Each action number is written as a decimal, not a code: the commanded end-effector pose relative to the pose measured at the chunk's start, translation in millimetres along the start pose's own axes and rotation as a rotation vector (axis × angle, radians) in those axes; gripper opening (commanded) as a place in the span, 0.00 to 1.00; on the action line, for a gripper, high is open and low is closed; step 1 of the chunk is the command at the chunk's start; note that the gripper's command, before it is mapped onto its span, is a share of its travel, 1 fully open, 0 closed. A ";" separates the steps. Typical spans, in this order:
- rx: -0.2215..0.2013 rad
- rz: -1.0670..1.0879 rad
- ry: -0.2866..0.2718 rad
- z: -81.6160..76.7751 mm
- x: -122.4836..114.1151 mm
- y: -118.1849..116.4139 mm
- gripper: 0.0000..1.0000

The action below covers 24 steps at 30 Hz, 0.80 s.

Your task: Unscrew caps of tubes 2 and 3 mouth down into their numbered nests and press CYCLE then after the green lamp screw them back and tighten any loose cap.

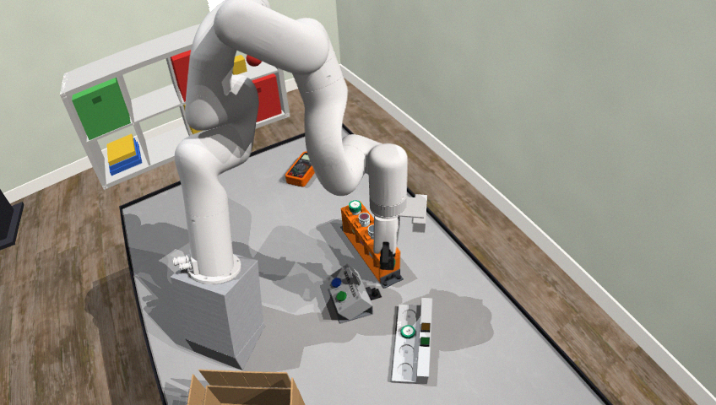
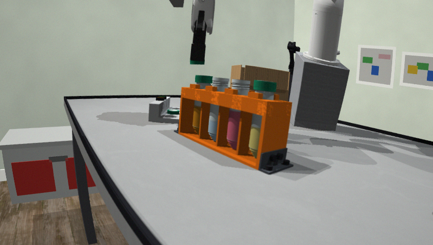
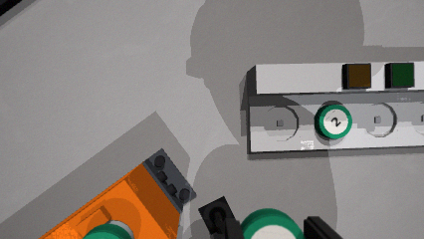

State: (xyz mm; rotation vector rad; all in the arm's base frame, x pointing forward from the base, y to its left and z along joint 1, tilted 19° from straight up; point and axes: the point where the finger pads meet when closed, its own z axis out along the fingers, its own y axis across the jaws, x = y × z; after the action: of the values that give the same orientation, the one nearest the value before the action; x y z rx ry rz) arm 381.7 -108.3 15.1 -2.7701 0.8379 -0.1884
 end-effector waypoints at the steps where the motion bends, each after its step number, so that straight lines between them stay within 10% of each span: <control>1: 0.049 -0.016 0.006 2.2 13.6 26.6 0.00; 24: 0.048 -0.016 0.007 8.1 62.1 155.6 0.00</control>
State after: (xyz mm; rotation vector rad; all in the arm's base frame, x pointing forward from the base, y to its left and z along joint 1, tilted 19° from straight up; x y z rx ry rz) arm 354.9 -238.1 -23.1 -2.7346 0.8010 -0.2161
